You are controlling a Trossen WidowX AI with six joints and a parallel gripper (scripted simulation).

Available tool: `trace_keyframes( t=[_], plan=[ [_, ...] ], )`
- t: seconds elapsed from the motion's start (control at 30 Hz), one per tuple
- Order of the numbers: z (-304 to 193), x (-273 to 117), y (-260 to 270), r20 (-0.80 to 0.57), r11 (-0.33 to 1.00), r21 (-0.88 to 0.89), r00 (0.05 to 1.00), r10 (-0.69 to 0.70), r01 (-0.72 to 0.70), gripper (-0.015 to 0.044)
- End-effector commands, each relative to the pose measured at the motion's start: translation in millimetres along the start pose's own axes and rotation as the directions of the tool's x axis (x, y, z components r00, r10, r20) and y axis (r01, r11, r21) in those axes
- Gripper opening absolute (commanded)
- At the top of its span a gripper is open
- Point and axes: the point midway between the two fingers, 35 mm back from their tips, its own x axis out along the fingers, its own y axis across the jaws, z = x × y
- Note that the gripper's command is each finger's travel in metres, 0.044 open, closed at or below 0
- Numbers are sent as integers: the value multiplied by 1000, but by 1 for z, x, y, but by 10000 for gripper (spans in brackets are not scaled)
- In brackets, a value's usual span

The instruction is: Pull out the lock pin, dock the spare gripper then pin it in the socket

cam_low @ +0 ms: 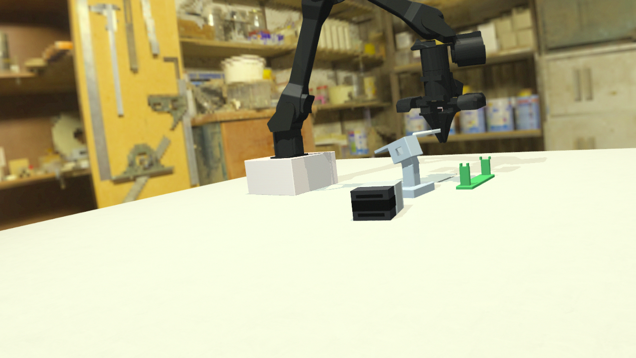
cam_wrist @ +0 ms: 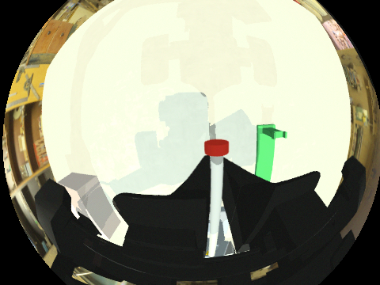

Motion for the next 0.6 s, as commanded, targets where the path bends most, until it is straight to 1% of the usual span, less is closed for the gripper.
trace_keyframes(
  t=[0.0,0.07,0.1,0.17,0.33,0.57],
  plan=[
    [1,-9,0,1,1000,0,1000,-2,2,0],
    [2,-11,1,0,1000,0,1000,0,0,0],
    [0,-5,1,-1,1000,0,1000,3,-3,13],
    [0,-5,1,-1,1000,0,1000,3,-3,0],
    [1,-5,-1,-1,1000,0,1000,3,-3,0],
    [13,-9,-20,-1,1000,-9,1000,2,-2,0]
  ],
)
